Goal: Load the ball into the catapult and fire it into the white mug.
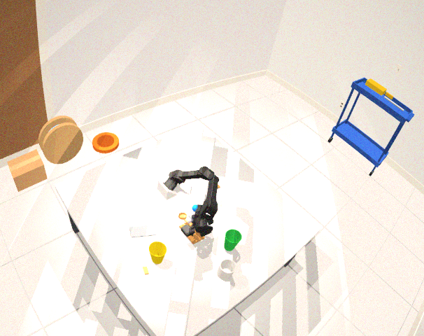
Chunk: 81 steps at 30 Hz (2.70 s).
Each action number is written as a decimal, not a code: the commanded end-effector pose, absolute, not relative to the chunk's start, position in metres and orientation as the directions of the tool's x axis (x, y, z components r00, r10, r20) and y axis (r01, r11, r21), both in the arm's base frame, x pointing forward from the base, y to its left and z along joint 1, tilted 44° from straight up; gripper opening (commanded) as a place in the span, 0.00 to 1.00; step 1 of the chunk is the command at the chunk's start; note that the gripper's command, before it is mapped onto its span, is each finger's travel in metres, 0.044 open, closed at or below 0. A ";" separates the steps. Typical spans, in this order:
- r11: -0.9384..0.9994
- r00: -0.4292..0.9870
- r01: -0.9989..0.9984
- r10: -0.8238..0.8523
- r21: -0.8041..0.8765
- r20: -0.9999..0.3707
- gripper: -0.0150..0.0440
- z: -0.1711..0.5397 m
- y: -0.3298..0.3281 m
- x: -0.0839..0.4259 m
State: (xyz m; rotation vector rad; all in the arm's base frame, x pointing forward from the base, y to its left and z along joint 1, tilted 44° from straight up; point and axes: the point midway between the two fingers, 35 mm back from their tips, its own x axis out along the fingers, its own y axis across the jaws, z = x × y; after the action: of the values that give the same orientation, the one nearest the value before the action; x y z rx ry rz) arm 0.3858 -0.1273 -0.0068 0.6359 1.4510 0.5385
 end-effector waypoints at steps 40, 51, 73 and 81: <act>0.726 0.058 0.052 0.683 0.685 -0.728 0.97 -0.023 -0.113 0.387; 0.723 0.103 0.124 0.672 0.680 -0.733 1.00 0.033 -0.166 0.380; 0.725 0.060 0.057 0.684 0.687 -0.727 1.00 0.000 -0.135 0.382; 0.724 0.061 0.056 0.684 0.687 -0.727 1.00 -0.010 -0.127 0.384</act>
State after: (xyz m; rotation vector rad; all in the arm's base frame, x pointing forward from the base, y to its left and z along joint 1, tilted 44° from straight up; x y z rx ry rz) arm 0.3836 -0.1328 -0.0062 0.6411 1.4493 0.5244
